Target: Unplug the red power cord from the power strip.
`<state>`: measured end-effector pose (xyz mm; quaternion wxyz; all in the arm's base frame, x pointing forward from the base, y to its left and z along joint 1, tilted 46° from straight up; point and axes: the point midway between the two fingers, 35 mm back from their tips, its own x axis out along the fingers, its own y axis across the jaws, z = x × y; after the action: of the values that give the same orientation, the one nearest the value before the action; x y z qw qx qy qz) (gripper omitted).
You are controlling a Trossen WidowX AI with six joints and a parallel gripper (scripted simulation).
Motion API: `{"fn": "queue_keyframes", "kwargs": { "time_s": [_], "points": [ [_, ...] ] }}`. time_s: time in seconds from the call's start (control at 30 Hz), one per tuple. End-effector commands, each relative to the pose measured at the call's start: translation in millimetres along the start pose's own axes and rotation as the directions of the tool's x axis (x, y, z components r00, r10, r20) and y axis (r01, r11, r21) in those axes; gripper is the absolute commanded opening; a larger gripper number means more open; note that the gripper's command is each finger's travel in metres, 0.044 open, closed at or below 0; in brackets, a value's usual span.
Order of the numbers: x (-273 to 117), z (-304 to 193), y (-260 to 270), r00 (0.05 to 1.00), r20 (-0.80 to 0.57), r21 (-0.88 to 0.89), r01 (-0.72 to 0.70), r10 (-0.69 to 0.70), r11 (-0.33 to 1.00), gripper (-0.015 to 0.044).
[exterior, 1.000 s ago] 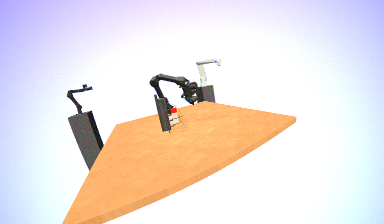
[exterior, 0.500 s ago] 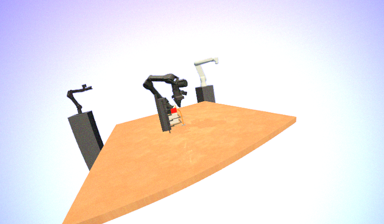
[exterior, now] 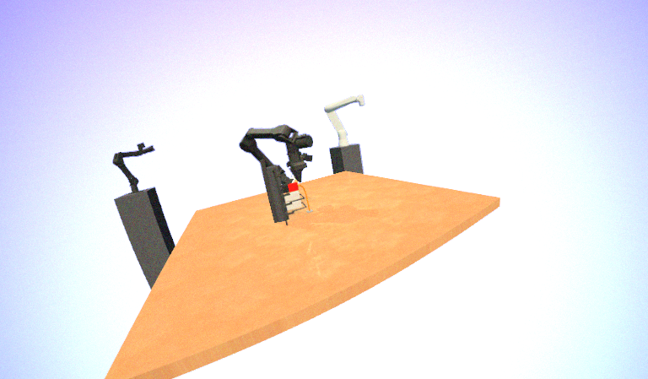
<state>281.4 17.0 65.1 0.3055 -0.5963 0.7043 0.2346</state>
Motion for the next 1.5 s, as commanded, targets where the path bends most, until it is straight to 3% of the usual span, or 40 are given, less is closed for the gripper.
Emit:
{"fn": "queue_keyframes", "kwargs": {
  "time_s": [0.0, 0.93, 1.03, 1.37, 1.47],
  "points": [
    [0.9, -7.1, 0.7, 1.000, -0.006, -0.007, -0.001, 0.001, 1.000, 0.0160],
    [13.0, -26.2, 0.7, 1.000, -0.008, -0.007, -0.001, 0.001, 1.000, 0.0160],
    [10.5, -25.9, -0.4, 1.000, -0.003, 0.000, -0.001, 0.001, 1.000, 0.0081],
    [10.5, -25.6, -0.4, 1.000, -0.003, 0.000, -0.001, 0.001, 1.000, 0.0000],
    [10.4, -23.2, -0.7, 1.000, -0.003, 0.000, -0.001, 0.001, 1.000, 0.0000]
  ]
}}
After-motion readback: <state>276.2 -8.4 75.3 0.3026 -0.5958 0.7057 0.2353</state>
